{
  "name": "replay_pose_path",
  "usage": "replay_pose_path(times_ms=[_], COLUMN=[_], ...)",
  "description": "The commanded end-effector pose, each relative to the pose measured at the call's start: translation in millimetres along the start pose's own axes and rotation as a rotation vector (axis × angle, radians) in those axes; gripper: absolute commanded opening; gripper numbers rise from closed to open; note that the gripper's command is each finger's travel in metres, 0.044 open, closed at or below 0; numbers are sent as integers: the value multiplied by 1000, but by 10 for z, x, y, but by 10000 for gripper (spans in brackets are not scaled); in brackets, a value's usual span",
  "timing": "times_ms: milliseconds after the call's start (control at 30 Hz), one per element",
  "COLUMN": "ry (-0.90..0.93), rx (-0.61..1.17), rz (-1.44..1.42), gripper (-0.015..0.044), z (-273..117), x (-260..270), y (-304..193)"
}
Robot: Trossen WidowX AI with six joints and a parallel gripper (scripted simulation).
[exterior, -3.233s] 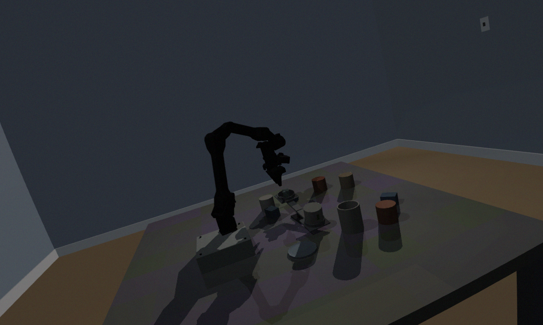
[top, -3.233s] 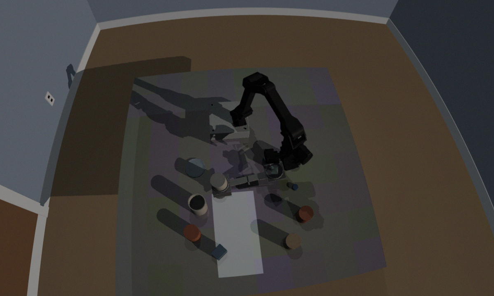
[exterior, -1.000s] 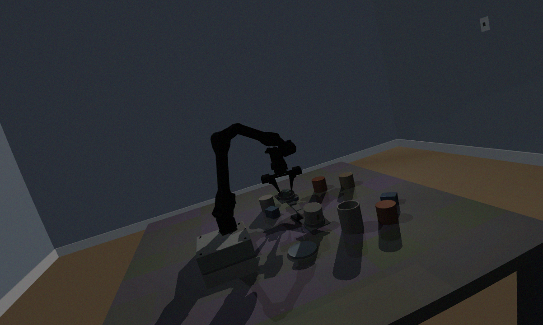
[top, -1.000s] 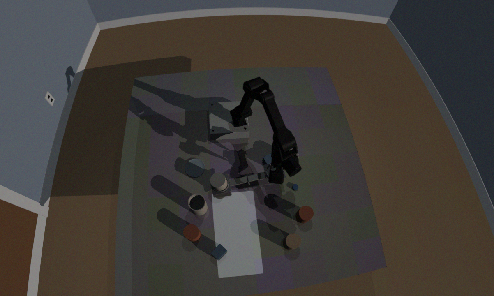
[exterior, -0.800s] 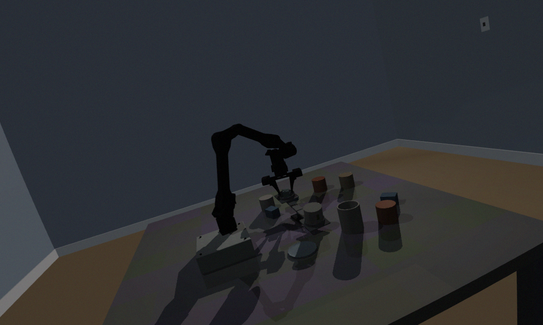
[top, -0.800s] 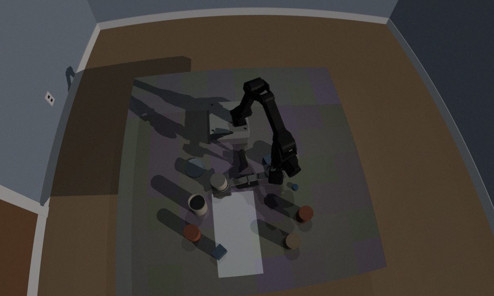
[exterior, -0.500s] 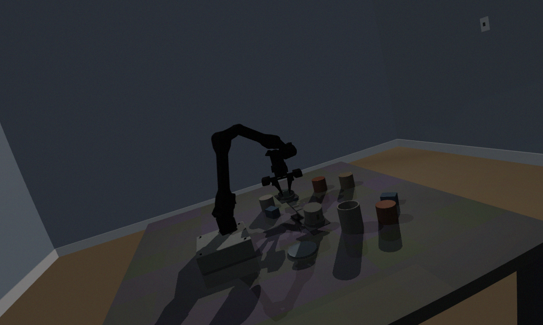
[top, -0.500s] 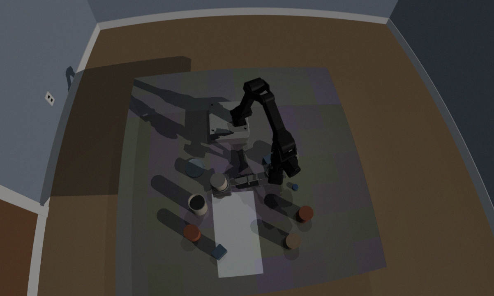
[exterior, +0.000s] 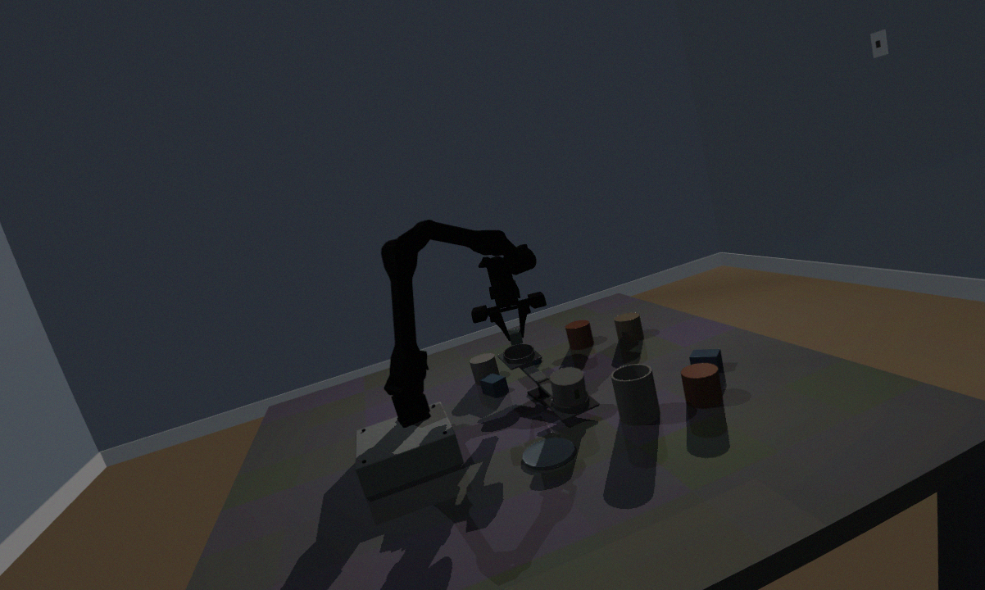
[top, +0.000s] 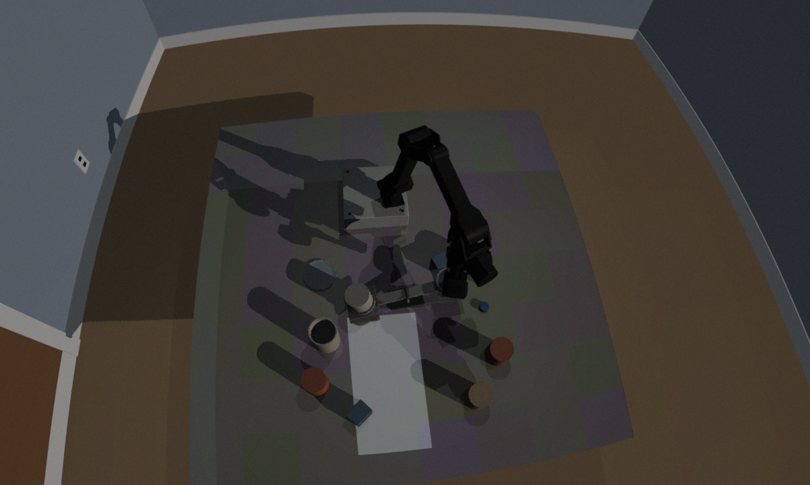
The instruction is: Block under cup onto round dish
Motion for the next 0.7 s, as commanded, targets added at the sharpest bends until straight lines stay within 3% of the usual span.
replay_pose_path(times_ms=[0, 267, 667], ry=[-5, -5, -14], rx=[-11, -11, -7], rz=[-3, -3, 9], gripper=[0, 0, 0], z=[-220, -566, -365], x=[-2, 25, -576], y=[5, -28, -601])
Point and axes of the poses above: the point midway between the two fingers, 35 mm back from their tips, its own z axis out along the fingers, its own x axis across the jaws, y = z × x, the point moved 6 cm from there along -z, back along the fingers, and after that the axes turned 14 degrees about z, right-handed, at the moved point
